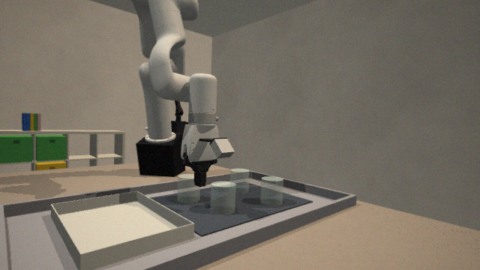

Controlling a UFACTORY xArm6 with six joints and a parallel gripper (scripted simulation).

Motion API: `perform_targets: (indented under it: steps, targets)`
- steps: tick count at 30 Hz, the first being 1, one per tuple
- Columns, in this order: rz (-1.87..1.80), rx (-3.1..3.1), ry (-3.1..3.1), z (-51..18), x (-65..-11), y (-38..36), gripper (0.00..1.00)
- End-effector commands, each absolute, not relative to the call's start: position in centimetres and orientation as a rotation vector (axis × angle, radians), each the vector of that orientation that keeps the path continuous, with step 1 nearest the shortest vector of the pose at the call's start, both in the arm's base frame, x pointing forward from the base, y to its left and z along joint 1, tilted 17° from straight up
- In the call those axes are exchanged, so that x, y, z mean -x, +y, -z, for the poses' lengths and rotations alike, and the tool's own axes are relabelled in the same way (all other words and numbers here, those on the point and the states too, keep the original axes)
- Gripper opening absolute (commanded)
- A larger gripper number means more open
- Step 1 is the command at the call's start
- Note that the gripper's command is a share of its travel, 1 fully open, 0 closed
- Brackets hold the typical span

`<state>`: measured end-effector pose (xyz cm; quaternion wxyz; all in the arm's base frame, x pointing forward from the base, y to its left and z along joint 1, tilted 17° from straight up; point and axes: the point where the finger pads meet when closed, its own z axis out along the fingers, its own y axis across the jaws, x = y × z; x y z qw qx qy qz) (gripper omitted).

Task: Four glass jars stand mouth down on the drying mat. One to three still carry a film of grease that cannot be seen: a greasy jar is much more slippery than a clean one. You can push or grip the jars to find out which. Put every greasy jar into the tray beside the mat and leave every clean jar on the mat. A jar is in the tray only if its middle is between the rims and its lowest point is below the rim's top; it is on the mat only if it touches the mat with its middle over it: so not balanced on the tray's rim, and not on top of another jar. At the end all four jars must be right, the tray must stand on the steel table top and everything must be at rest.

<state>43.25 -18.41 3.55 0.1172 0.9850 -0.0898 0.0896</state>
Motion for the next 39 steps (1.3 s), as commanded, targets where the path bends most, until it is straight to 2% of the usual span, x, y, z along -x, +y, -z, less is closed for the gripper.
perform_targets:
  steps: [1,39]
  targets:
    - [-0.267,-2.882,-0.263,-3.68,-43.33,-18.42,0.0]
    - [-0.267,-2.882,-0.263,-3.58,-42.9,-18.35,0.0]
